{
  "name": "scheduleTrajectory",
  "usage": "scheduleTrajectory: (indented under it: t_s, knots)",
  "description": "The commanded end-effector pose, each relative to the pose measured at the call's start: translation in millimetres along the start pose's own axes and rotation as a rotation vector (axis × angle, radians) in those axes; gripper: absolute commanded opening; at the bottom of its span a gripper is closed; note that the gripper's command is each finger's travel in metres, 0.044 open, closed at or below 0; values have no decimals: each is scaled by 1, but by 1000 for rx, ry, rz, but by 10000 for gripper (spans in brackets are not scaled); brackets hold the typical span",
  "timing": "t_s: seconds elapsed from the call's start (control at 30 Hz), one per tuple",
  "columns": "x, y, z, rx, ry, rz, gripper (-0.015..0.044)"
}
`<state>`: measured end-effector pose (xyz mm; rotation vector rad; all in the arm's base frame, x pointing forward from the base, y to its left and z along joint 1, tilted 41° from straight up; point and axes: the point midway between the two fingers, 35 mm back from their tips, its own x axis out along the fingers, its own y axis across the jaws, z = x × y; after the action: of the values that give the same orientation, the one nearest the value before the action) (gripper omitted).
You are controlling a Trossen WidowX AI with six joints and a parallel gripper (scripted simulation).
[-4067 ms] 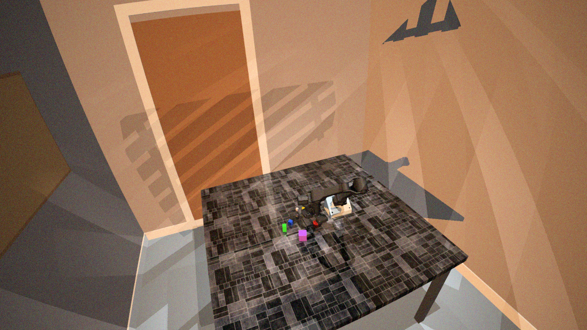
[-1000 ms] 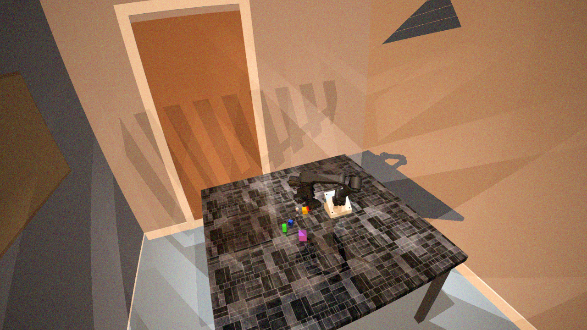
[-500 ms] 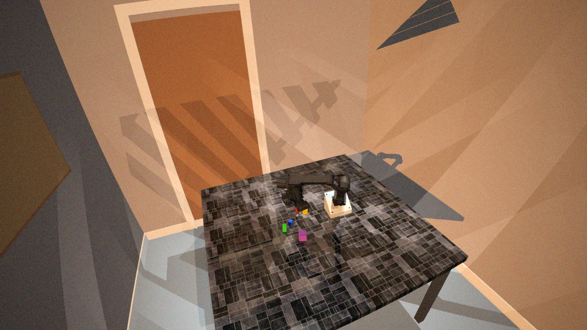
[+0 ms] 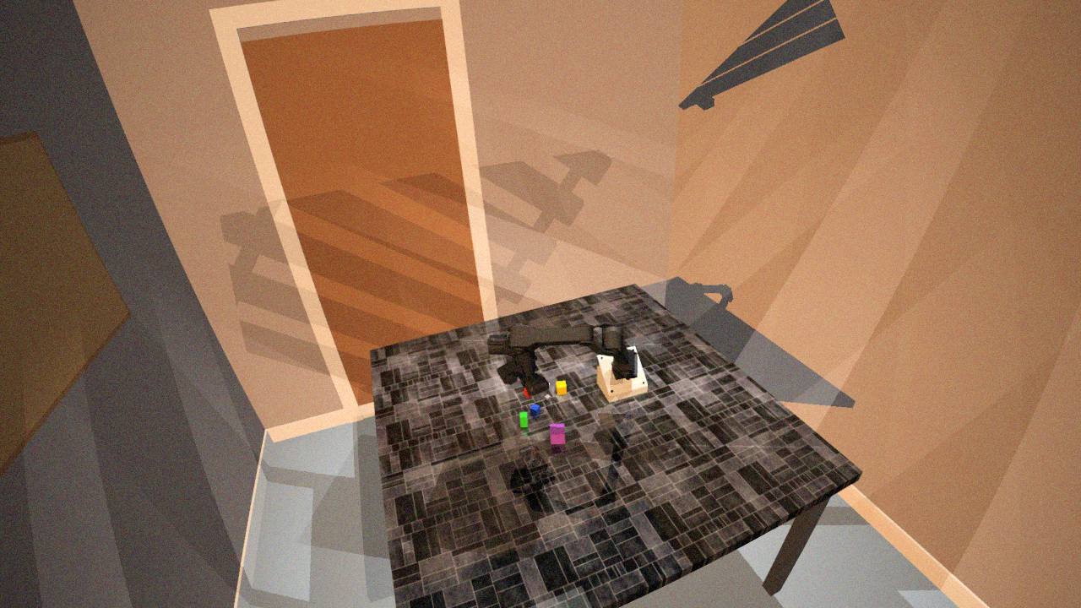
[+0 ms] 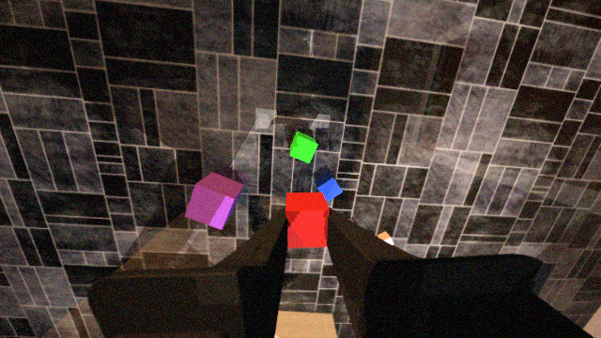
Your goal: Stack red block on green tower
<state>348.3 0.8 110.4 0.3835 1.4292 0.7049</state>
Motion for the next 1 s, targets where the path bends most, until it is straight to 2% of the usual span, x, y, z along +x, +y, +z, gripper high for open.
scheduleTrajectory:
  t_s: [0.0,0.23,0.97]
  knots:
    - [4,-5,16,4,-4,4,0]
    - [10,-8,25,3,-5,5,0]
    - [79,-5,24,3,-6,8,0]
